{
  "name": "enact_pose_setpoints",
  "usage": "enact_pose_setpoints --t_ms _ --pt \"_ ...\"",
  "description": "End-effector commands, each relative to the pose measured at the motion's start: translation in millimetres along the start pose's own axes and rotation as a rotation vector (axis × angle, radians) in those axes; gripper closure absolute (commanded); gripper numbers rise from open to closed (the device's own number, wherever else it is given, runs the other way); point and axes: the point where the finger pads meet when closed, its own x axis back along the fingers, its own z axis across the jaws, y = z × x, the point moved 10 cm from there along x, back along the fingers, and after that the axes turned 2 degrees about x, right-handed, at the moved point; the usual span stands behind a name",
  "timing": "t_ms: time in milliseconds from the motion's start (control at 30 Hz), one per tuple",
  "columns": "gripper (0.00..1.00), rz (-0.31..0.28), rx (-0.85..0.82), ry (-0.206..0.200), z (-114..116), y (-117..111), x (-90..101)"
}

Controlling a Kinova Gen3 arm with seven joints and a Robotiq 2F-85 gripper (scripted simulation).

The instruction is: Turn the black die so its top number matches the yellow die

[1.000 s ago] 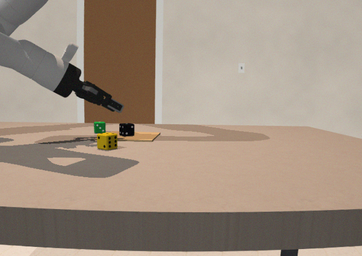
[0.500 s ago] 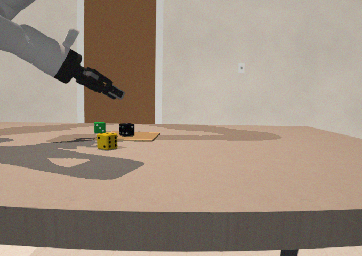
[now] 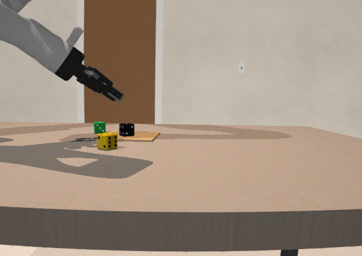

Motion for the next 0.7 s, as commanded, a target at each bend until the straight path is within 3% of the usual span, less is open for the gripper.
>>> enact_pose_setpoints --t_ms 0,67,133,633,667 --pt "0.54 -0.026 0.012 -0.006 1.1 -13.2 -2.4" --pt "0.54 -0.064 0.012 -0.008 1.1 -18.6 -3.4" --pt "0.54 -0.064 0.012 -0.008 1.1 -18.6 -3.4" --pt "0.54 -0.420 0.014 -0.020 1.8 -68.2 -20.5" --pt "0.54 -0.420 0.014 -0.020 1.8 -68.2 -20.5"
